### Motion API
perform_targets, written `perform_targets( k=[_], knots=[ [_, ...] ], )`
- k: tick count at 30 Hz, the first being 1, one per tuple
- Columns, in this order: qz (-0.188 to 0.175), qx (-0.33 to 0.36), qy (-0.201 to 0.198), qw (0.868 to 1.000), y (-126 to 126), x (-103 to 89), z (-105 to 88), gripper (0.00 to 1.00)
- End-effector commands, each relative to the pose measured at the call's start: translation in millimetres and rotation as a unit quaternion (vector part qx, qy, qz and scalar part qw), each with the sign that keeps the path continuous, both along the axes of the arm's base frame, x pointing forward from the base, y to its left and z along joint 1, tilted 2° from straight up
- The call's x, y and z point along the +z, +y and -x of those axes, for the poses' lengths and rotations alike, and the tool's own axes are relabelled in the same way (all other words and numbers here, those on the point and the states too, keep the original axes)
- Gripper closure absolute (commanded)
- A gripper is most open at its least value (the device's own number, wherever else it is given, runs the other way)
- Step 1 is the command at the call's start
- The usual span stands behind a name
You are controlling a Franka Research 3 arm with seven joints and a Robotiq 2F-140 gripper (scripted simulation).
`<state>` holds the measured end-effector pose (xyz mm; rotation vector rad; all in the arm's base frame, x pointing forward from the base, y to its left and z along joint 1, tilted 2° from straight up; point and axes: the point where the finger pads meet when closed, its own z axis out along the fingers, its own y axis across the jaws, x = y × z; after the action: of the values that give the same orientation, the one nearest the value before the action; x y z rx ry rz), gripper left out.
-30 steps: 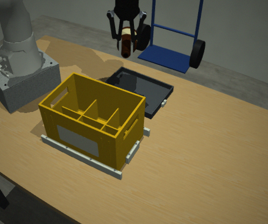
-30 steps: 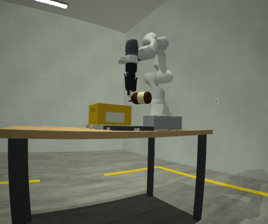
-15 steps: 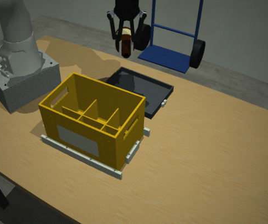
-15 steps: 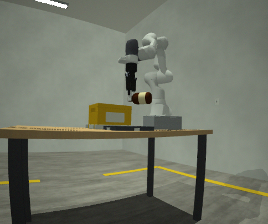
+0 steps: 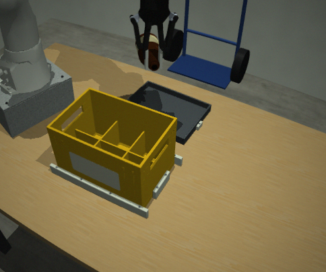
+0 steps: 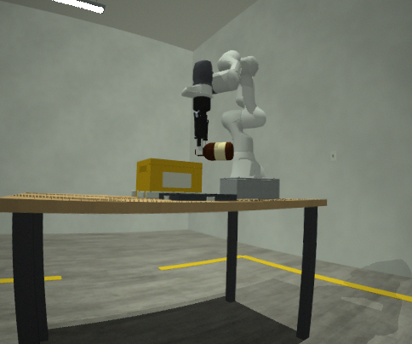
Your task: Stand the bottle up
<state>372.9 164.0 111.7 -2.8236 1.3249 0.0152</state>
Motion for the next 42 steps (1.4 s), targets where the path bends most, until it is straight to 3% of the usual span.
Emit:
perform_targets(
  k=[1,34,42],
  knots=[
    [-0.002,0.020,-0.004,1.000,1.1,2.6,-2.4,1.00],
    [-0.002,0.021,-0.004,1.000,1.1,2.6,-2.4,1.00],
    [-0.002,0.051,-0.005,0.999,1.1,2.6,-2.5,1.00]
  ],
)
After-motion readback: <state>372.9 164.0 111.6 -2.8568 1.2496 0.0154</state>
